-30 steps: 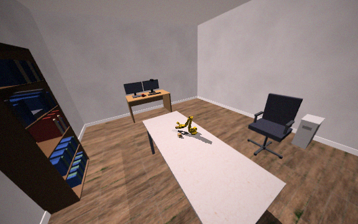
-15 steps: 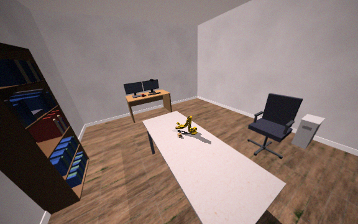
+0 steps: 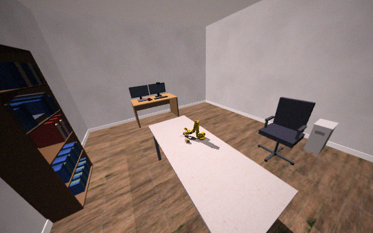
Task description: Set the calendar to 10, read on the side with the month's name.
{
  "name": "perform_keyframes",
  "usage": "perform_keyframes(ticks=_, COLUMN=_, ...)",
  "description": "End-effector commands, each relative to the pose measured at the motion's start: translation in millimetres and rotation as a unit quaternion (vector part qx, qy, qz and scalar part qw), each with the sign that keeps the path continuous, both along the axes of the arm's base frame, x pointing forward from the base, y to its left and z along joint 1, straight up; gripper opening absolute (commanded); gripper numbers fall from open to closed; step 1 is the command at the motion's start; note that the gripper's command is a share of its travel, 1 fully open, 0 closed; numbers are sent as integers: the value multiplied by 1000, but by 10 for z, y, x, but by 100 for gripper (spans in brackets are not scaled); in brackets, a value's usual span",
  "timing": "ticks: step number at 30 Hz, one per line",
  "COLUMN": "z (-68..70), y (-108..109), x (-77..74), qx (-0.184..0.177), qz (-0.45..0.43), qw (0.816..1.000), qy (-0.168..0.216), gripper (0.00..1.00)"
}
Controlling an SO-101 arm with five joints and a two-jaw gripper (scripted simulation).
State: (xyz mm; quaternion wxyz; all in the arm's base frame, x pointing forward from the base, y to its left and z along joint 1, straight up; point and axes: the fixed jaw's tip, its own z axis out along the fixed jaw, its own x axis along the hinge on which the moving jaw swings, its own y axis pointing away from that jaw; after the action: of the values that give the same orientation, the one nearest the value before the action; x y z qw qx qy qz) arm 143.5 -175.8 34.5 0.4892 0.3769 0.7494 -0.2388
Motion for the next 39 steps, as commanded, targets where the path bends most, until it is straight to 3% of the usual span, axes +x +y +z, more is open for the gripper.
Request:
perform_keyframes(ticks=1, z=66, y=-63, x=29, qx=-25, qz=-1, qw=1000, qy=-13, gripper=0)
perform_keyframes(ticks=39, z=-67, y=-63, x=29, qx=-25, qz=-1, qw=1000, qy=-13, gripper=0)
